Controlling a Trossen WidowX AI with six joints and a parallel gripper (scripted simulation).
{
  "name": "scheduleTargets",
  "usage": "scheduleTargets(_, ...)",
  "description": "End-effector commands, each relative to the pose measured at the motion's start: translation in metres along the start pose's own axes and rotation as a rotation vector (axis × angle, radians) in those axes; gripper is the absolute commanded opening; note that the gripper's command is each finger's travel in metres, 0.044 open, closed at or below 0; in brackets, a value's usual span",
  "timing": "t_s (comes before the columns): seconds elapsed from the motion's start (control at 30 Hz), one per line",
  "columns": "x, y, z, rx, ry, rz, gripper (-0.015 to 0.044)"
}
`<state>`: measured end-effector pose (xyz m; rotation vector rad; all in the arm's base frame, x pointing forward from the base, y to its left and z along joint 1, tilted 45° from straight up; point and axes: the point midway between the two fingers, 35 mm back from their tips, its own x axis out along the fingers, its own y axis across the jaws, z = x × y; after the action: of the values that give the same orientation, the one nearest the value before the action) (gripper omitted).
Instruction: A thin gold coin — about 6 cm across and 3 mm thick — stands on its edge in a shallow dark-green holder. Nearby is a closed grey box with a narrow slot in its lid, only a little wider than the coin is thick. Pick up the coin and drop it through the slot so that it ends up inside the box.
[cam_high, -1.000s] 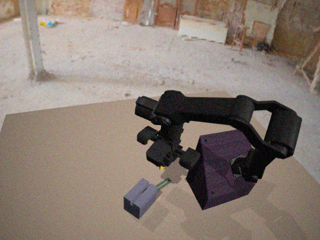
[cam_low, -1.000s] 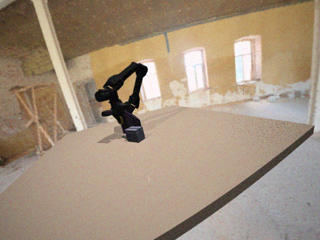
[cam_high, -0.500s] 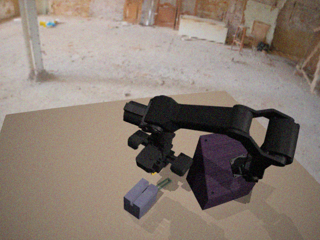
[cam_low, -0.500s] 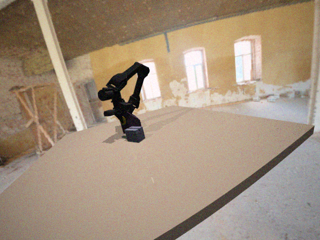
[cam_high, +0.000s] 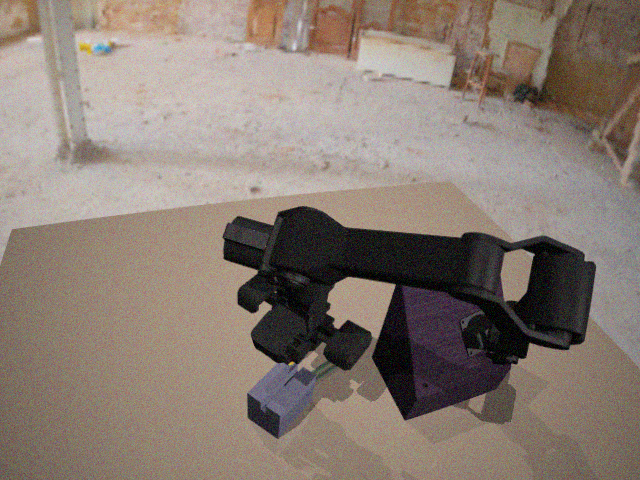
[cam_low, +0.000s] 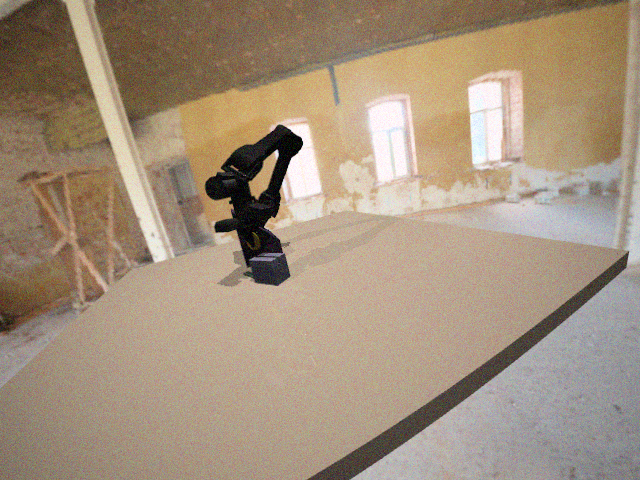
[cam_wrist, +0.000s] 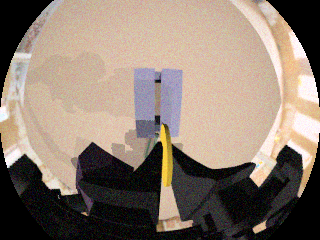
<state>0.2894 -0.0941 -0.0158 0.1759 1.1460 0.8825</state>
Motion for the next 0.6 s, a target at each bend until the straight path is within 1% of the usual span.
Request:
scheduleTargets(0.0,-0.001,0.0,0.012,0.0,-0.007,0.001,0.0)
scheduleTargets(0.33,0.001,0.003,0.036,-0.002,-0.01,0.006,0.0)
scheduleTargets(0.57,0.002,0.003,0.03,-0.004,-0.004,0.005,0.0)
